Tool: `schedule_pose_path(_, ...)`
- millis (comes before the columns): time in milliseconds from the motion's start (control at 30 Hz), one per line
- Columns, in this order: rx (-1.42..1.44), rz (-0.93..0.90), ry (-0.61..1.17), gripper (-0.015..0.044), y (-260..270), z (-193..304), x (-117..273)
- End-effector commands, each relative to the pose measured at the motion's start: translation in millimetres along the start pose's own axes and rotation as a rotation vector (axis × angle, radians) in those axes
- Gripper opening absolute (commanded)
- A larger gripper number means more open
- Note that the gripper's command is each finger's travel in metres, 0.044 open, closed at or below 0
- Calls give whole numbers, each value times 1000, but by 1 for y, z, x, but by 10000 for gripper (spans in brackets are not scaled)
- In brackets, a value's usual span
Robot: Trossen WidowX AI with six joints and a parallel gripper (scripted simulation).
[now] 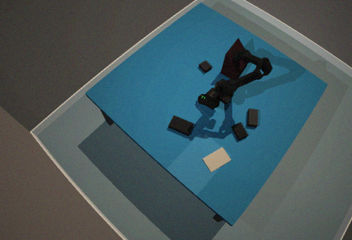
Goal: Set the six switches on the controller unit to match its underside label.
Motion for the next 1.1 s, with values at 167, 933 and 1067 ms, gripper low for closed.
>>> schedule_pose_path(167,-2,11,-8,335,0,10,8)
schedule_pose_path(933,-2,15,-45,335,4,26,17)
schedule_pose_path(1067,-2,16,-53,335,5,30,18)
Point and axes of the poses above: the point midway between the two fingers, 35 mm back from their tips, its own x axis back along the fingers, its own y axis across the jaws, z = x × y, the point moved 9 cm from there along x, back along the fingers, and after that the axes turned 6 degrees about x, right-handed, at the moved point
